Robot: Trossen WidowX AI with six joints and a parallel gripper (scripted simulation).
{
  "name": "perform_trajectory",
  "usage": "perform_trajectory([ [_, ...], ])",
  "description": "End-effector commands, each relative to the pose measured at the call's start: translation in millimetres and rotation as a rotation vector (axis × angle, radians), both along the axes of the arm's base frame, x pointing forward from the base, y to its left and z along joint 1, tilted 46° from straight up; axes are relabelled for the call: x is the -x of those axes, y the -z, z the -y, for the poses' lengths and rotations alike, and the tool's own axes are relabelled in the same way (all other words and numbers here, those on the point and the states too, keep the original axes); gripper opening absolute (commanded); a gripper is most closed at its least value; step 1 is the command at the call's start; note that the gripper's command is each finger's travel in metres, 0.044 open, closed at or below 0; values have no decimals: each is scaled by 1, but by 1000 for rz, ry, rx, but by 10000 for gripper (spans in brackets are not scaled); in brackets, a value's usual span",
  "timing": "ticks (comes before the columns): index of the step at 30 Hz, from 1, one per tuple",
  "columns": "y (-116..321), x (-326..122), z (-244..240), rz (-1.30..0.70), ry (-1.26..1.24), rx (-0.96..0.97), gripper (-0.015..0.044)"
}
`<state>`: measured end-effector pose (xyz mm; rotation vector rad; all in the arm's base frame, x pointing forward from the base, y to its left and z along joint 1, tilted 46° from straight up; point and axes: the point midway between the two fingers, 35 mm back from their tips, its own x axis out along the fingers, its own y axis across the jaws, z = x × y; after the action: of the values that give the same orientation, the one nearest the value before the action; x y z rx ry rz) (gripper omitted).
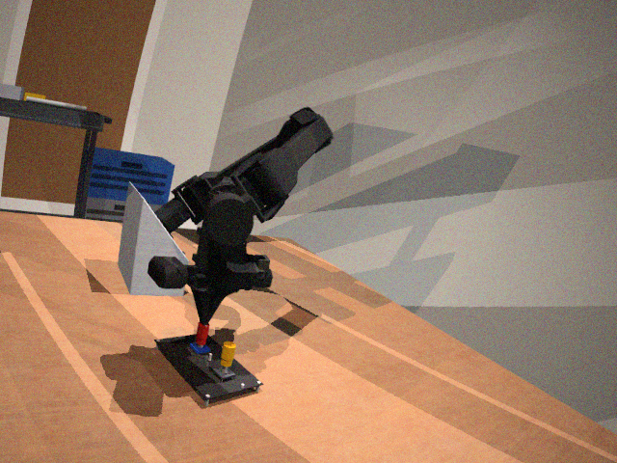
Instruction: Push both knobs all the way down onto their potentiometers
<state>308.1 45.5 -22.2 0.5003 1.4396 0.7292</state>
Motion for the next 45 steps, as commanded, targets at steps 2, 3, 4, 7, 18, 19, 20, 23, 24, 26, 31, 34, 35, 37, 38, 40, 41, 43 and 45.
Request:
perform_trajectory([
  [2,8,-2,-12,10,-31,-5,0],
  [3,8,-2,-12,10,-31,-5,0],
  [4,8,-2,-12,10,-31,-5,0],
  [7,8,-2,-12,10,-31,-5,0],
  [18,9,-2,-12,10,-31,-5,0],
  [19,9,-2,-12,10,-31,-5,0],
  [20,9,-2,-12,10,-31,-5,0],
  [23,9,-2,-12,10,-31,-5,0],
  [24,9,-2,-13,10,-31,-5,0],
  [26,9,-2,-13,10,-31,-5,0],
  [31,9,-2,-13,10,-31,-5,0],
  [34,9,-2,-13,10,-31,-5,0],
  [35,9,-2,-13,10,-31,-5,0],
  [37,9,-2,-13,10,-31,-5,0],
  [38,9,-2,-13,10,-31,-5,0],
  [40,9,-2,-12,10,-31,-5,0],
  [41,8,-2,-12,10,-31,-5,0],
  [43,7,-2,-10,10,-31,-4,0],
  [45,5,-2,-8,10,-31,-4,0],
])
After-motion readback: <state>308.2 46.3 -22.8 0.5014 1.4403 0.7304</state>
